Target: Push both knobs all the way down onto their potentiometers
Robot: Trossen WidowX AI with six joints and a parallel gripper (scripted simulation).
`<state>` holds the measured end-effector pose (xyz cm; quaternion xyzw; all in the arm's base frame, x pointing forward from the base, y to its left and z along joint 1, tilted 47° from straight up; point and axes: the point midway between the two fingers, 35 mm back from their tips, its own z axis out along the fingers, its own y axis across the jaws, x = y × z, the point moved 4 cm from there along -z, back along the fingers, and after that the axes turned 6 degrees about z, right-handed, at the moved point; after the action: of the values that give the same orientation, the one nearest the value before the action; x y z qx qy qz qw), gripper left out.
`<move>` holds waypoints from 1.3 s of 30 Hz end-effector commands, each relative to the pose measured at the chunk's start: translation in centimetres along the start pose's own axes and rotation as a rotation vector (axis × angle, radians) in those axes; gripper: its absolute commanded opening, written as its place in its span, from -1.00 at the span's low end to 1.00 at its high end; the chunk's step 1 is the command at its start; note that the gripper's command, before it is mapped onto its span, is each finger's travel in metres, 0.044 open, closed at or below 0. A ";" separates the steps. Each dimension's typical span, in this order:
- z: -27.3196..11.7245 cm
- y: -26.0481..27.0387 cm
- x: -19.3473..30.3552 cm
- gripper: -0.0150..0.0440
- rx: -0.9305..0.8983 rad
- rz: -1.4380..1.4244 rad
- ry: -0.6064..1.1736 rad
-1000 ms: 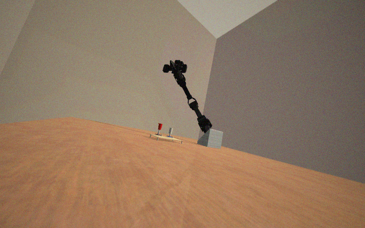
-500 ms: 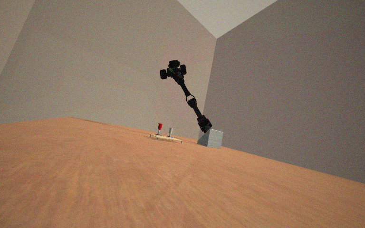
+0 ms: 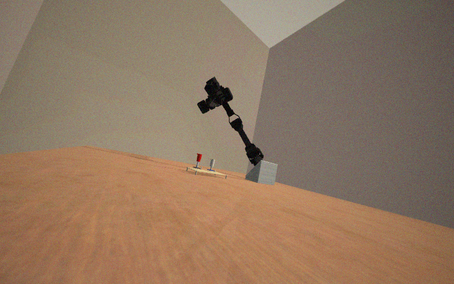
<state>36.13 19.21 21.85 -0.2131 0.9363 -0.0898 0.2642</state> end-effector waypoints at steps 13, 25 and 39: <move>8.1 -1.2 7.6 -0.49 0.326 0.195 0.403; 11.4 -2.4 12.8 -0.49 0.614 0.246 0.589; 12.8 -3.4 14.1 -0.49 0.619 0.246 0.591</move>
<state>33.27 9.62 5.93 0.0256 0.9202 -0.3878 0.0462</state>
